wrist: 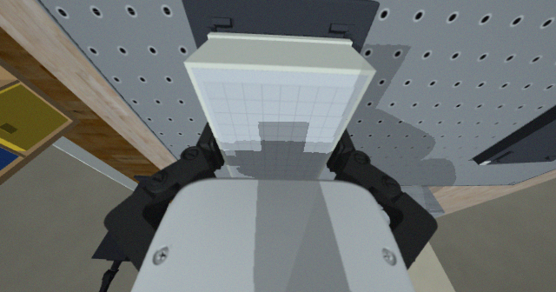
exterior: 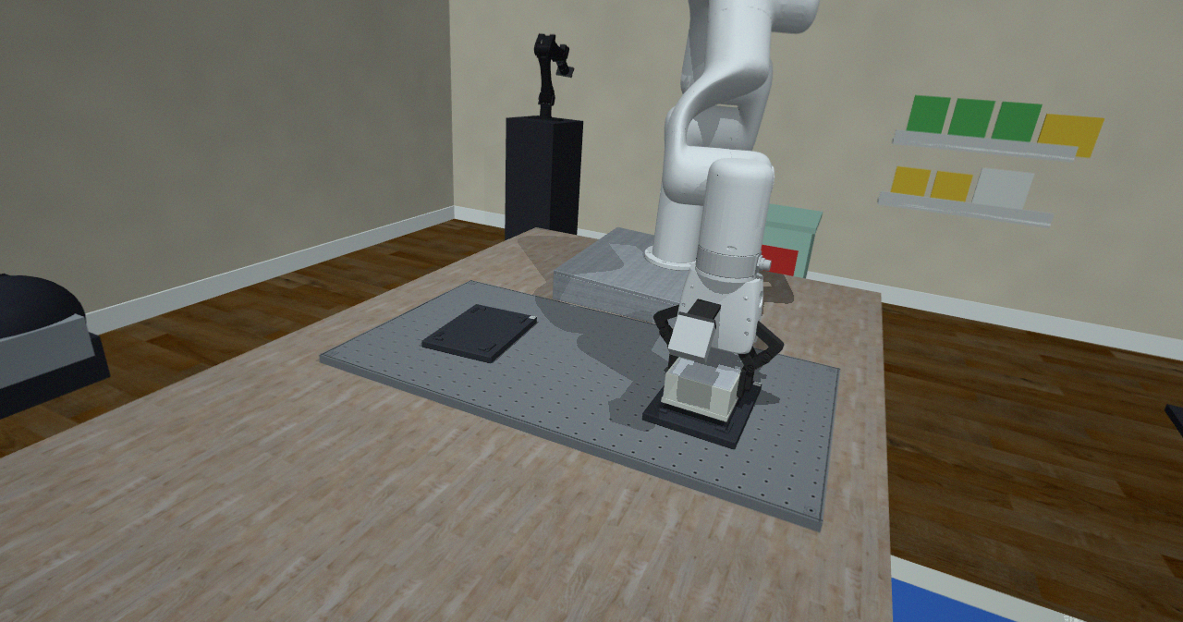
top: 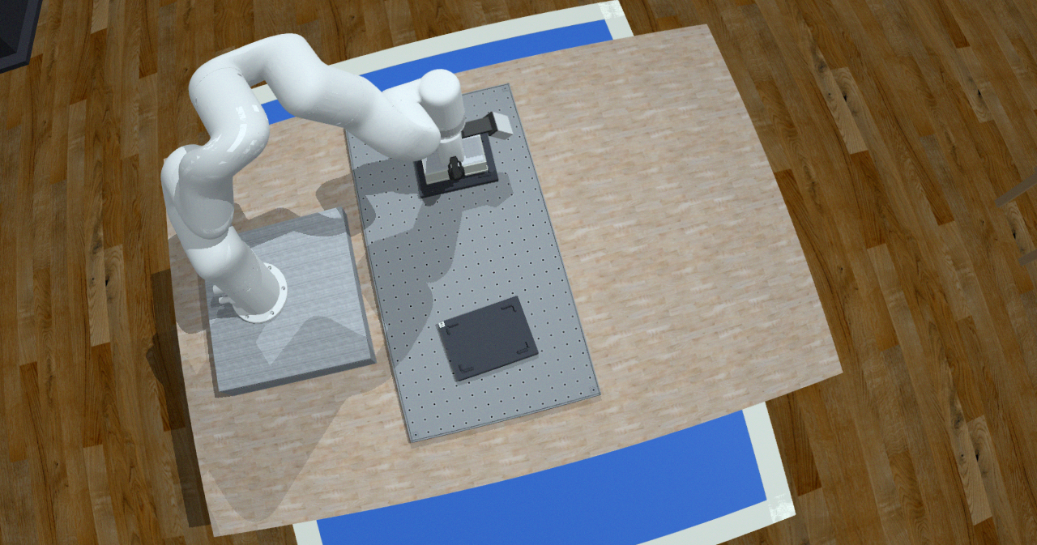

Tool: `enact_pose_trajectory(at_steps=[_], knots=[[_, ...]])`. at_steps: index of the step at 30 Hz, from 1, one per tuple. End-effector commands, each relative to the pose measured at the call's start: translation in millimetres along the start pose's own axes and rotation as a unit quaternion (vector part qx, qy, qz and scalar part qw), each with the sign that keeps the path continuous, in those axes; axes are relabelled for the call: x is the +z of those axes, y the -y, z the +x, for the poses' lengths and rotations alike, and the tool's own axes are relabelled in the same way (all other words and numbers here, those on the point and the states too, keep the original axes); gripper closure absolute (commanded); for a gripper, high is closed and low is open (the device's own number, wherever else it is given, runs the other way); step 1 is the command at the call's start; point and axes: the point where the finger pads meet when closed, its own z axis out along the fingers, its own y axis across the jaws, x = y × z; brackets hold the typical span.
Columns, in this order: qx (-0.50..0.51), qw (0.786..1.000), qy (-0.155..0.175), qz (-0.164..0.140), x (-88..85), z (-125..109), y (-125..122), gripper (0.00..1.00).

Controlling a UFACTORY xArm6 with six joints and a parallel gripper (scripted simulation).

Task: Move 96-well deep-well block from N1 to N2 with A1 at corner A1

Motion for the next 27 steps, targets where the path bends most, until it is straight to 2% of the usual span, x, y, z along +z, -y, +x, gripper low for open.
enact_pose_trajectory(at_steps=[1, 27], knots=[[0.0, 1.0, -0.002, 0.001, -1.4, 1.4, 0.7, 1.0], [0.0, 1.0, -0.002, 0.001, 1.9, 1.4, 0.6, 1.0]])
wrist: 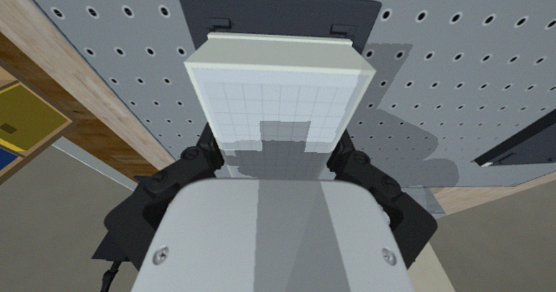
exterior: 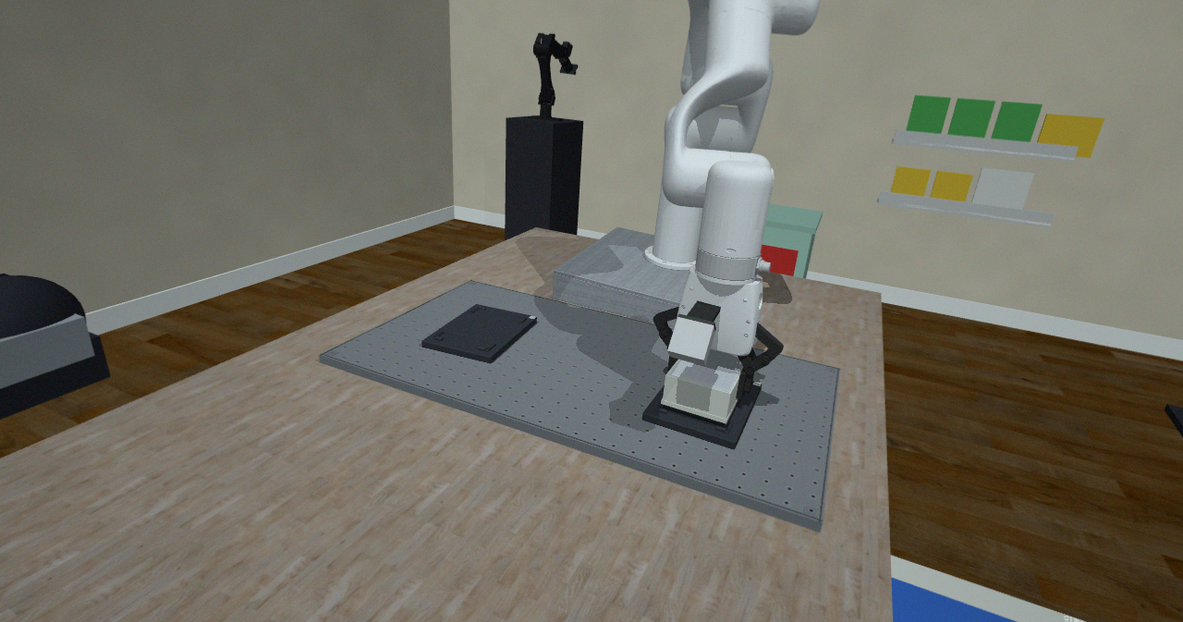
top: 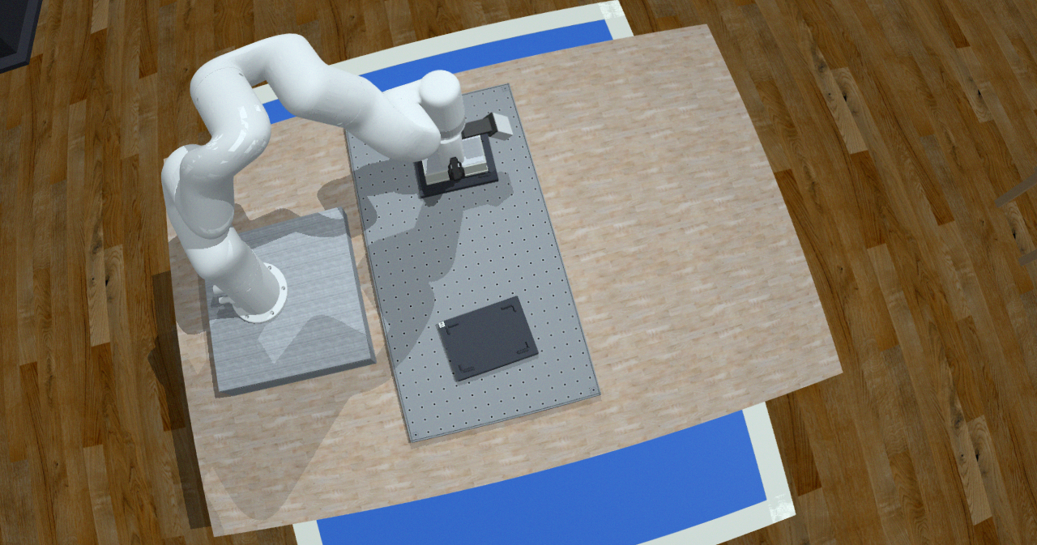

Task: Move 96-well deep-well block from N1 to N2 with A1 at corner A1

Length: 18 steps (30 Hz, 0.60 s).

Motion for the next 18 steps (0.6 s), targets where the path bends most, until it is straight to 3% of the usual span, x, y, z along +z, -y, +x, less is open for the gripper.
enact_pose_trajectory(at_steps=[1, 18], knots=[[0.0, 1.0, -0.002, 0.001, -0.8, 1.5, 0.7, 1.0], [0.0, 1.0, -0.002, 0.001, 1.7, 1.5, 0.7, 1.0]])
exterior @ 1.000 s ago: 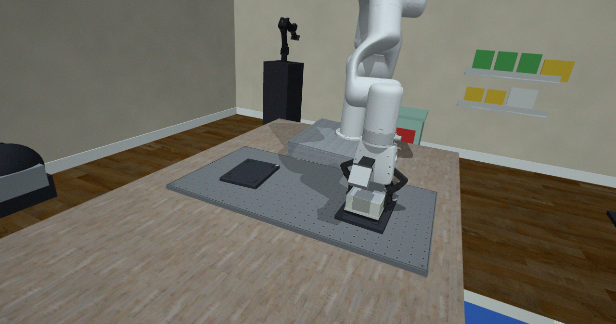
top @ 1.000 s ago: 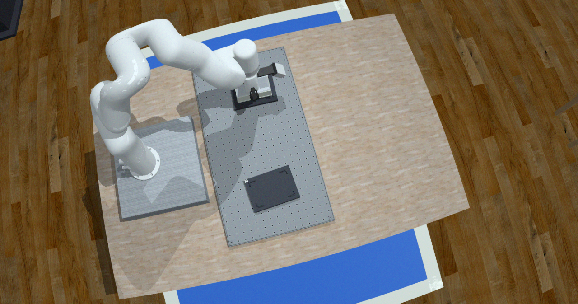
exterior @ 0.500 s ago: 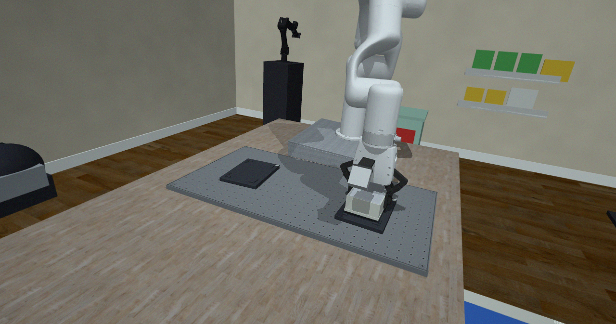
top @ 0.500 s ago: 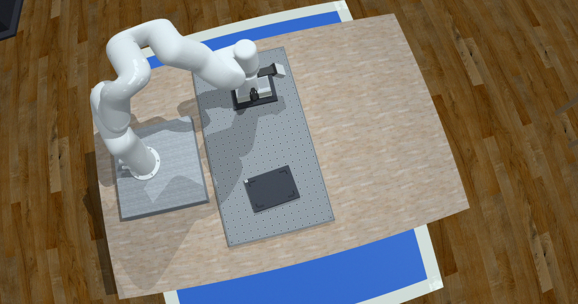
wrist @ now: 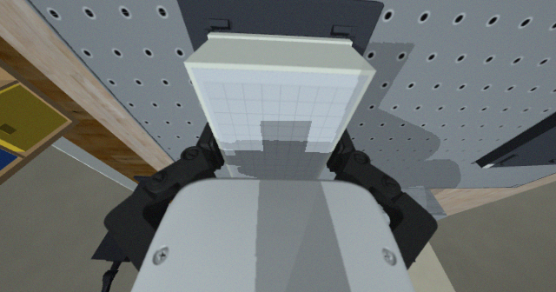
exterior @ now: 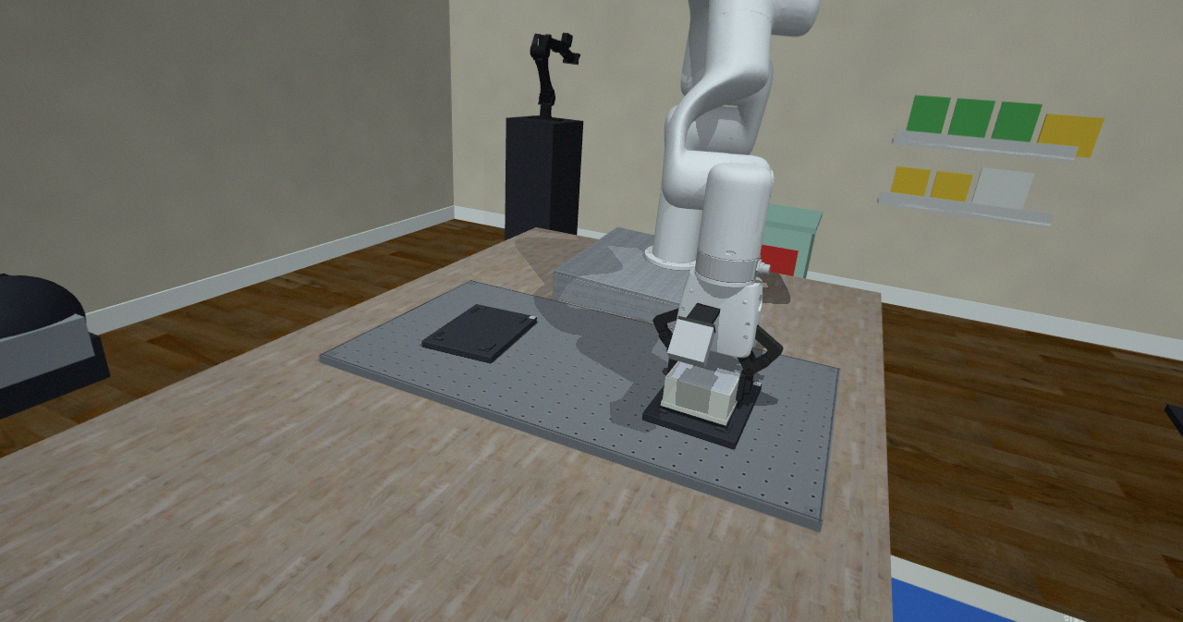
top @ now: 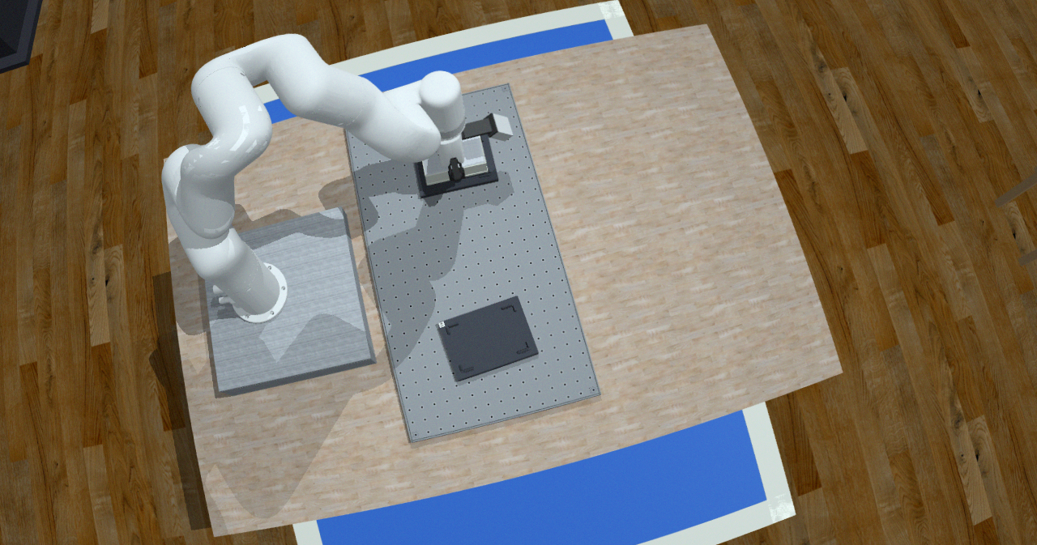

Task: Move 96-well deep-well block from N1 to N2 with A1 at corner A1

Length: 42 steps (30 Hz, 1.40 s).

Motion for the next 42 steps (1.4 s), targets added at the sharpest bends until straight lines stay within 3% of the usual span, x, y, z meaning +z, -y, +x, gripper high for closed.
enact_pose_trajectory(at_steps=[1, 34, 35, 42], knots=[[0.0, 1.0, -0.002, 0.001, -0.8, 1.5, 0.7, 1.0], [0.0, 1.0, -0.002, 0.001, 4.0, 1.5, 0.7, 1.0], [0.0, 1.0, -0.002, 0.001, 4.4, 1.5, 0.7, 0.0], [0.0, 1.0, -0.002, 0.001, 4.4, 1.5, 0.7, 0.0]])
